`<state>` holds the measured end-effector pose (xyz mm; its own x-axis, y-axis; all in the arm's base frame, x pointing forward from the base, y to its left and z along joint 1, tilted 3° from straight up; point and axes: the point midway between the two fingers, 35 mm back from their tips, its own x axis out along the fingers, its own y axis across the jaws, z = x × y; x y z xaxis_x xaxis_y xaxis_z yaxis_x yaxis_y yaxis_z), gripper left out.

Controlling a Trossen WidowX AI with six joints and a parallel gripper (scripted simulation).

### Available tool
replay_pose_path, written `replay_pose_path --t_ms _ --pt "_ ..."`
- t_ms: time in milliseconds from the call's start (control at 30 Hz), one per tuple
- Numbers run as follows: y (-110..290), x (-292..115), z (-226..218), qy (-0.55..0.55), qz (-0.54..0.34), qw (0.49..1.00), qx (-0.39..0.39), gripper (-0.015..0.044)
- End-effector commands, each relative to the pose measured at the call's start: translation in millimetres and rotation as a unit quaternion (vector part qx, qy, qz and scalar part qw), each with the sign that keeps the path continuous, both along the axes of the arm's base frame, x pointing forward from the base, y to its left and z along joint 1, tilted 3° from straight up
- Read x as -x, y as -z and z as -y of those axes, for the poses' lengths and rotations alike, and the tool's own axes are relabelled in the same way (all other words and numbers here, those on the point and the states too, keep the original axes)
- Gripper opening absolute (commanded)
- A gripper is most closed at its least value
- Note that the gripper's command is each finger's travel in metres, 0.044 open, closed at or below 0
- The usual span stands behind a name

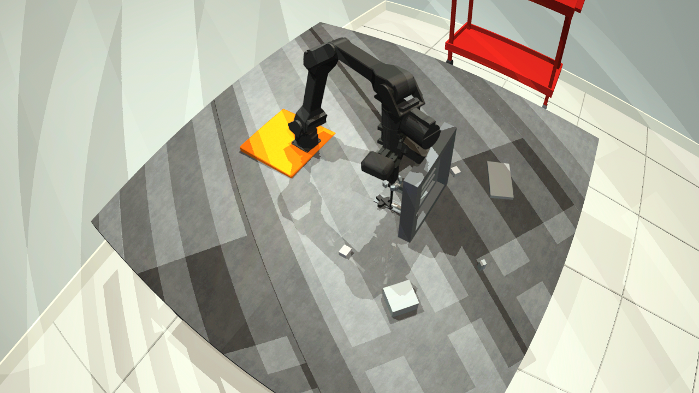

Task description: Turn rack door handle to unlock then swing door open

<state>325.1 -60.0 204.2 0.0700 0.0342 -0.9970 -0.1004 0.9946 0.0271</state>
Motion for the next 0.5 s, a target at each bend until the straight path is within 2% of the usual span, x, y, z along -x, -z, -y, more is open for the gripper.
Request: replay_pose_path --t_ms 0,233,467 --pt "0.8 -0.2 0.0 0.001 -0.001 1.0 0.0 0.004" --pt "0.8 -0.2 0.0 0.017 -0.002 1.0 -0.001 0.0025" --pt "0.8 -0.2 0.0 0.184 -0.007 0.983 -0.012 0.0025"
